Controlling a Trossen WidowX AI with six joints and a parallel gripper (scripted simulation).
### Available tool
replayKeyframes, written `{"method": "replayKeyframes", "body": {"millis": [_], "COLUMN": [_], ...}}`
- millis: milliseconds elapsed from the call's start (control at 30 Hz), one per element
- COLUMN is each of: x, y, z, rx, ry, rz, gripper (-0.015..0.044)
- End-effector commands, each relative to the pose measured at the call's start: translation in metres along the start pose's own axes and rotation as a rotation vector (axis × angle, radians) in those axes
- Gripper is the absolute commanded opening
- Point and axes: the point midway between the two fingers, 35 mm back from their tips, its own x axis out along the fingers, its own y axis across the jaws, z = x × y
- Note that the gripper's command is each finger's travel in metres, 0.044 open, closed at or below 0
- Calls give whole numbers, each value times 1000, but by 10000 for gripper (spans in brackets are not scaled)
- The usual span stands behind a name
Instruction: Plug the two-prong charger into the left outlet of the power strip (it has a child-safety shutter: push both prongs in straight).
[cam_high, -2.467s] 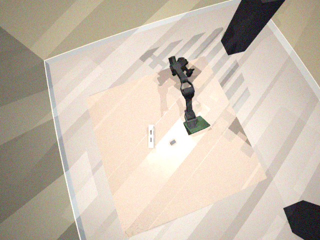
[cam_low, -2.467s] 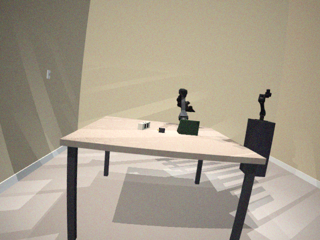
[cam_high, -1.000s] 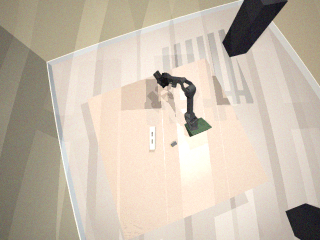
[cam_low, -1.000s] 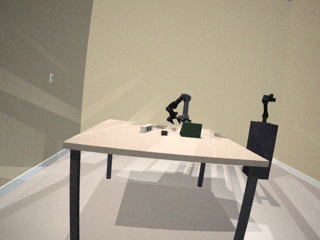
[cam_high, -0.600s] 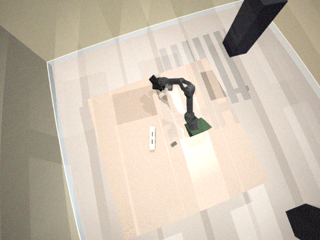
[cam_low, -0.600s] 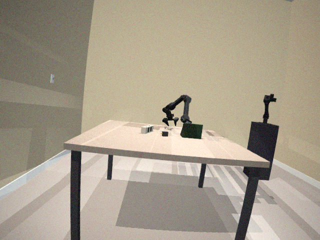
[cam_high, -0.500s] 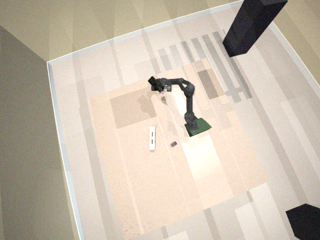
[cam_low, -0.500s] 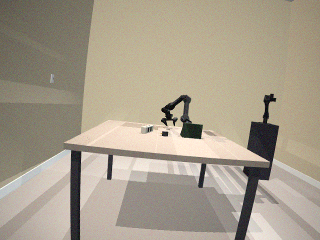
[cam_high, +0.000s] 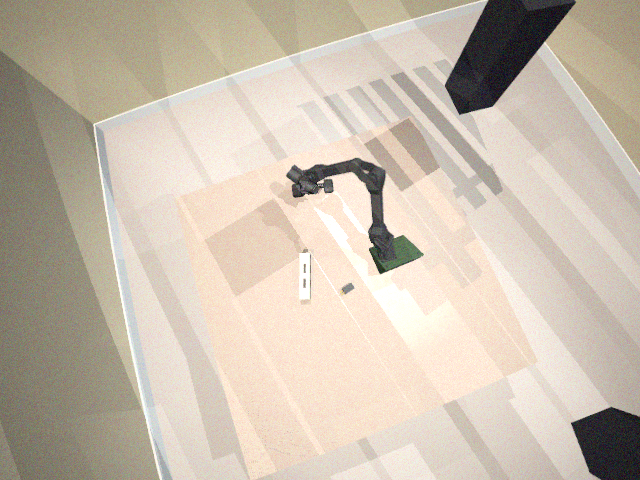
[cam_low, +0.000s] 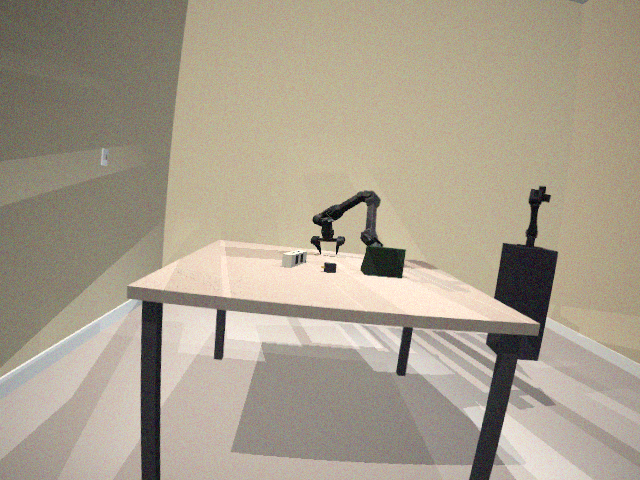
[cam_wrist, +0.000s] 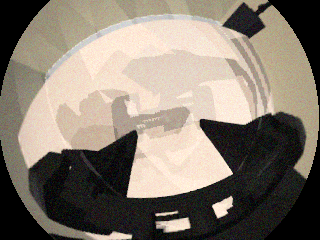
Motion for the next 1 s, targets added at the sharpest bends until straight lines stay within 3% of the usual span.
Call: {"method": "replayKeyframes", "body": {"millis": [0, 967], "x": [-6, -72], "y": [15, 77], "z": [-24, -153], "rx": [-77, -528], "ry": [44, 206], "rz": [44, 288], "gripper": [440, 440]}}
